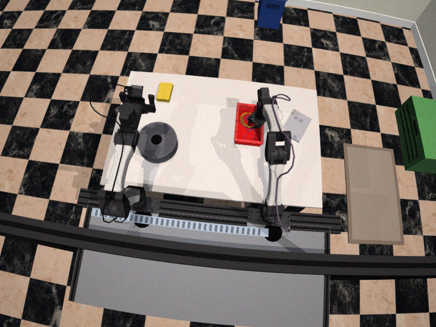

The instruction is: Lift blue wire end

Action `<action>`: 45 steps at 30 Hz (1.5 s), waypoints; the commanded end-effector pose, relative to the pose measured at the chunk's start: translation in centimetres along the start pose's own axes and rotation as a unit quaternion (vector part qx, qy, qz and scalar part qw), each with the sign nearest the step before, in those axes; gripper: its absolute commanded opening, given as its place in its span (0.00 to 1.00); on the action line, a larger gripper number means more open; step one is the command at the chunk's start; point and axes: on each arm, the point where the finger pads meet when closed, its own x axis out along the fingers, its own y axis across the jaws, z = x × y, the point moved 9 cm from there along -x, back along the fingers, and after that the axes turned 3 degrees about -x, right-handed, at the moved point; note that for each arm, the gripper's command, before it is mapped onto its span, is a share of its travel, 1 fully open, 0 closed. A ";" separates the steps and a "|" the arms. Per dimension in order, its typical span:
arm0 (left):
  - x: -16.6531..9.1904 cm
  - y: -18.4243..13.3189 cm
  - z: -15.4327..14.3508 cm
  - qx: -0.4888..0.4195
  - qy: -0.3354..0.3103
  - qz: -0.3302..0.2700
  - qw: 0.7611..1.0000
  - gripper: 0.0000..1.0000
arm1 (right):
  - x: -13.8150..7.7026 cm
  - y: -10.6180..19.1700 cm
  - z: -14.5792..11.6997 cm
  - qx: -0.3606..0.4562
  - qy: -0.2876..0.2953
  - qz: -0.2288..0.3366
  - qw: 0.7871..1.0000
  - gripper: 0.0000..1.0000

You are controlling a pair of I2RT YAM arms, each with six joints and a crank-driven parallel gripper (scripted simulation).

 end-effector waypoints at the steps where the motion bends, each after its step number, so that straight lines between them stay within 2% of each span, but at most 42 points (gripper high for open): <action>1: 0.0 -0.1 1.4 -0.004 -0.020 0.004 1.000 1.00 | -1.8 -0.3 0.1 -0.004 -0.007 0.006 1.000 0.30; 10: 0.0 -0.1 1.4 -0.004 -0.020 0.004 1.000 1.00 | -3.1 0.9 -0.4 -0.004 -0.007 0.006 1.000 0.30; 45: 0.0 -0.1 1.4 -0.004 -0.020 0.004 1.000 1.00 | -3.1 0.9 -0.4 -0.004 -0.007 0.006 1.000 0.00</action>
